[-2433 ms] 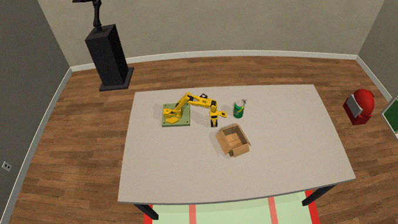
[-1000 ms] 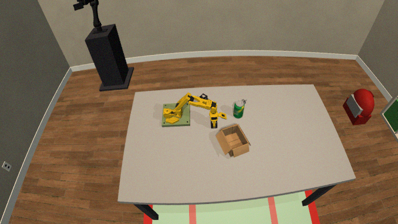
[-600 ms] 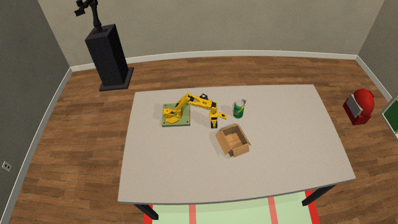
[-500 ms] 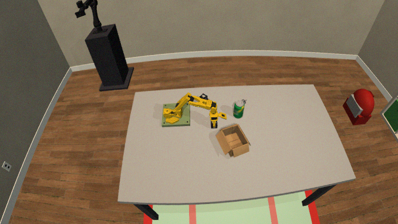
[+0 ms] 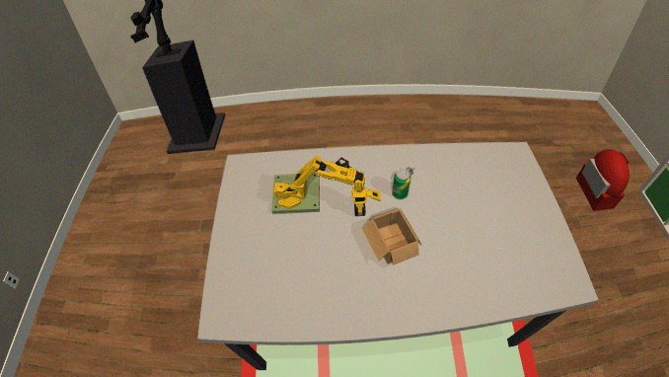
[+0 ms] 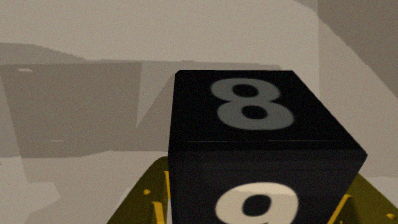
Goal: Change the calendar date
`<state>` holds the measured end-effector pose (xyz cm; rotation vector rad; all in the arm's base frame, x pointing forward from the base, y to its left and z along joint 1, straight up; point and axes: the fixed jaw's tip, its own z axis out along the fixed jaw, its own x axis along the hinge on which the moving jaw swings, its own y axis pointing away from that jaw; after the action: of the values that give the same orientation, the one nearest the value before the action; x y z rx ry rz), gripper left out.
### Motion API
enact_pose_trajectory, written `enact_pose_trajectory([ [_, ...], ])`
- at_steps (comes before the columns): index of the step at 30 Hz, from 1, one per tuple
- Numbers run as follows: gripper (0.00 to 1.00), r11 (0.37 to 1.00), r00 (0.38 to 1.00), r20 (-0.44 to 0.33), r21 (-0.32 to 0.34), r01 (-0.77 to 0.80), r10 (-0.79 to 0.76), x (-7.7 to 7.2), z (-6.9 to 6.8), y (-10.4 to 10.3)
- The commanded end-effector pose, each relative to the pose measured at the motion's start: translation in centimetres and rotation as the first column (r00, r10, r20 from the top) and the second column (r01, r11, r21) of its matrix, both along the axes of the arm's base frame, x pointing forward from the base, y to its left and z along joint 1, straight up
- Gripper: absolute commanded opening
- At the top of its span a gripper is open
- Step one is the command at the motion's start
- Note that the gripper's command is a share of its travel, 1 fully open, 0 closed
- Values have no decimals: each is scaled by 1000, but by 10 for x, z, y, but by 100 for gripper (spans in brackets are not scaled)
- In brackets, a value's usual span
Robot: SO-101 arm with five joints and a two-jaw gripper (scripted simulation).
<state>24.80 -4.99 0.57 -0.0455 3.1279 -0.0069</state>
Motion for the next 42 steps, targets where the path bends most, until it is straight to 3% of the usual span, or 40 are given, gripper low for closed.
enact_pose_trajectory([
  [1, 26, 1000, 1000, -25, 7, 0, 1, -4, -6, 3],
  [17, 35, 1000, 1000, -25, 7, 0, 1, -4, -6, 3],
  [30, 36, 1000, 1000, -24, 7, 0, 1, -3, -5, 3],
  [42, 36, 1000, 1000, -5, 2, 0, 0, -1, 24, 3],
])
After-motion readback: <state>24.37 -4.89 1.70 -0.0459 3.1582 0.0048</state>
